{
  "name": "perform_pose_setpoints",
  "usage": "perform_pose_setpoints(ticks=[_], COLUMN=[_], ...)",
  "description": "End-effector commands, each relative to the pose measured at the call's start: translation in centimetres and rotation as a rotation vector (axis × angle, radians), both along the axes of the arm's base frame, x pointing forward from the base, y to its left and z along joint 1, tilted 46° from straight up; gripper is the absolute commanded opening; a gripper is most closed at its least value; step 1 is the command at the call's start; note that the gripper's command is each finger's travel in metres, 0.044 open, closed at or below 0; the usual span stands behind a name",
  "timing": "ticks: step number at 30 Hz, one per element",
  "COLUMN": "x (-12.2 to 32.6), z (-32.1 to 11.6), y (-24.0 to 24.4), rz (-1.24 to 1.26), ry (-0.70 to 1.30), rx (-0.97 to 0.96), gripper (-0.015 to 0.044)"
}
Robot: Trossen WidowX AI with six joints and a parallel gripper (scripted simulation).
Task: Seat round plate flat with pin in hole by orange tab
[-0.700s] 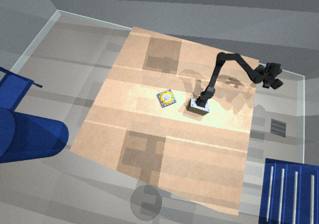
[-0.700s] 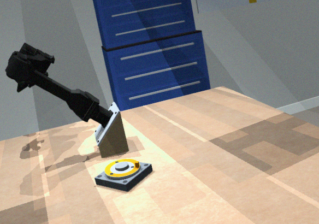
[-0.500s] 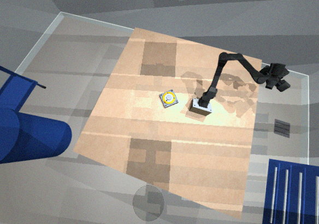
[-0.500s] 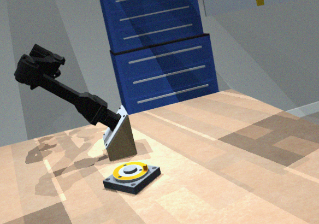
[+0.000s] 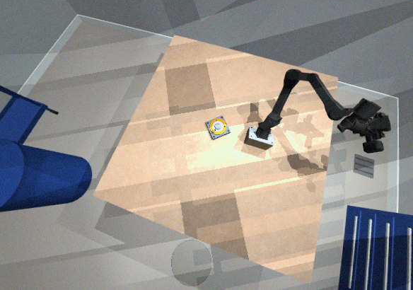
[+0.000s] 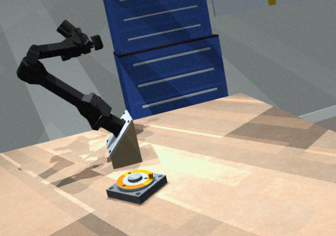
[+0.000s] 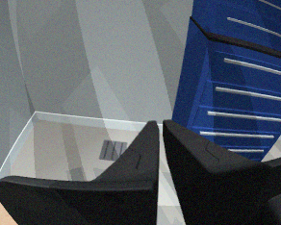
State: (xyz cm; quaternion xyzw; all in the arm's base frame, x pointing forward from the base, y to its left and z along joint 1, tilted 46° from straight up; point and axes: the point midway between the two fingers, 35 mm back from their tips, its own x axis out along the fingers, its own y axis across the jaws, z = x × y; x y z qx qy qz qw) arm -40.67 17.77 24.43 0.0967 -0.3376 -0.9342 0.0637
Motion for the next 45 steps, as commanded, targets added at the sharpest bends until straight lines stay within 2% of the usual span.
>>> perform_pose_setpoints(ticks=[1, 5, 11, 14, 16, 21, 23, 27, 29, 31, 35, 36, 43, 45], x=[2.6, 5.5, 13.4, 15.1, 19.4, 25.4, 29.8, 36.4, 38.1, 42.7, 49.1, 49.4, 59.7, 60.6], z=[-2.7, -4.1, -7.5, -8.7, -10.6, -13.1, -14.9, -17.5, -18.0, -19.5, -21.3, -21.4, -24.5, -24.8], y=[6.8, 10.9, 18.8, 19.3, 21.8, 24.1, 24.9, 24.9, 24.8, 24.1, 22.1, 22.0, 15.0, 13.8], rz=[-0.228, -0.379, -0.711, -0.728, -0.872, -1.048, -1.159, -1.315, -1.358, -1.473, -1.627, -1.636, -1.867, -1.880], ry=[-0.099, -0.153, -0.278, -0.322, -0.396, -0.490, -0.559, -0.661, -0.687, -0.758, -0.863, -0.868, -1.046, -1.057], rx=[-0.049, -0.091, -0.196, -0.144, -0.199, -0.282, -0.349, -0.457, -0.485, -0.566, -0.693, -0.701, -1.002, -1.041], gripper=[0.0000, 0.0000, 0.0000, 0.0000, 0.0000, 0.0000, 0.0000, 0.0000, 0.0000, 0.0000, 0.0000, 0.0000, 0.0000, 0.0000])
